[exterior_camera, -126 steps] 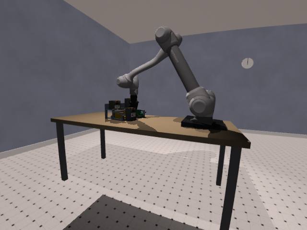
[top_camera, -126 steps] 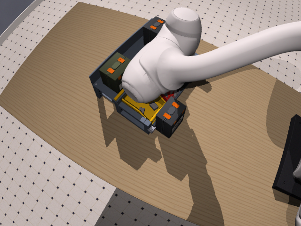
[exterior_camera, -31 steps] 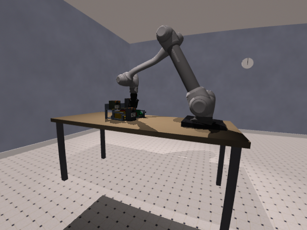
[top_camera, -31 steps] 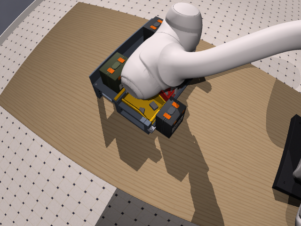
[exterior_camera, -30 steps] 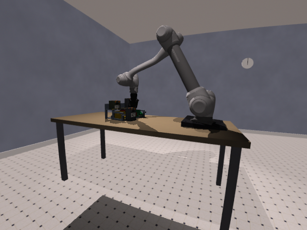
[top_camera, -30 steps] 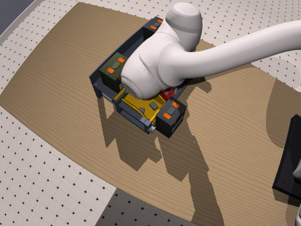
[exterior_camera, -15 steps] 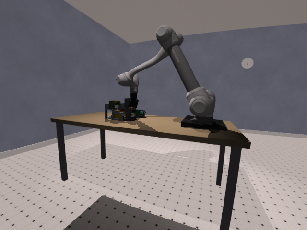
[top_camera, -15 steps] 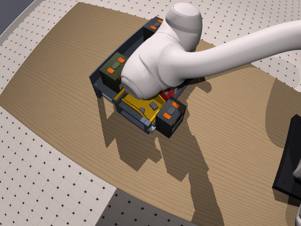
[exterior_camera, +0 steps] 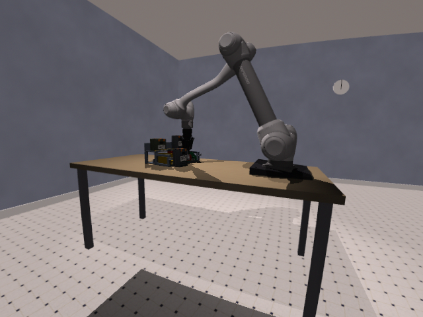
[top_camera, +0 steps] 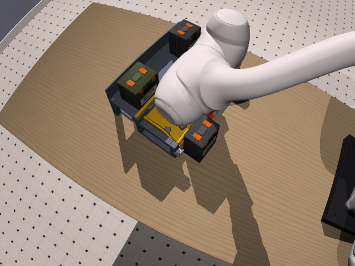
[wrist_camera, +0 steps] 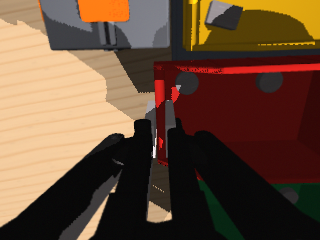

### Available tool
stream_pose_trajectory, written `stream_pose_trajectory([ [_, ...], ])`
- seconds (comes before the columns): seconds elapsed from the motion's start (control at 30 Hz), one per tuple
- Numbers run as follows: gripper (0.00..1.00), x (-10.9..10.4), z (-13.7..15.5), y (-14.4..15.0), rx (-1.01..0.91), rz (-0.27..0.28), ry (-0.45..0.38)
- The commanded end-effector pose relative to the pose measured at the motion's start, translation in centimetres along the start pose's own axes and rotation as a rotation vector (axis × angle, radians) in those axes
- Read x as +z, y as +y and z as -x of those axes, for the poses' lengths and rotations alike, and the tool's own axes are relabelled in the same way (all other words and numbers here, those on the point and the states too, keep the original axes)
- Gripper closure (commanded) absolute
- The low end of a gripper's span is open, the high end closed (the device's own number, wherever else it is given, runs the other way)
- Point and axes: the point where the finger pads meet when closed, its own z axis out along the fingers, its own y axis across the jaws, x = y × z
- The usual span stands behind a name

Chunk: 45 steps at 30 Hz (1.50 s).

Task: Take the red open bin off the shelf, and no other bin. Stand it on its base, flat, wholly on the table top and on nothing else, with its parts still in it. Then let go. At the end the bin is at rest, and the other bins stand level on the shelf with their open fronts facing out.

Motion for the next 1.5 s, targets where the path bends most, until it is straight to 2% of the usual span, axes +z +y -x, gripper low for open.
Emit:
stream_pose_trajectory([
  [0.0, 1.00, -0.1, 0.0, 0.0, 0.000, 0.001, 0.000],
  [0.13, 1.00, -0.1, 0.0, 0.0, 0.000, 0.001, 0.000],
  [0.3, 1.00, -0.1, 0.0, -3.0, 0.000, 0.001, 0.000],
  [0.7, 1.00, -0.1, 0.0, -3.0, 0.000, 0.001, 0.000],
  [0.87, 1.00, 0.0, 0.0, -6.0, 0.000, 0.001, 0.000],
  [1.27, 1.00, 0.0, 0.0, -6.0, 0.000, 0.001, 0.000],
  [1.47, 1.00, 0.0, 0.0, -9.0, 0.000, 0.001, 0.000],
])
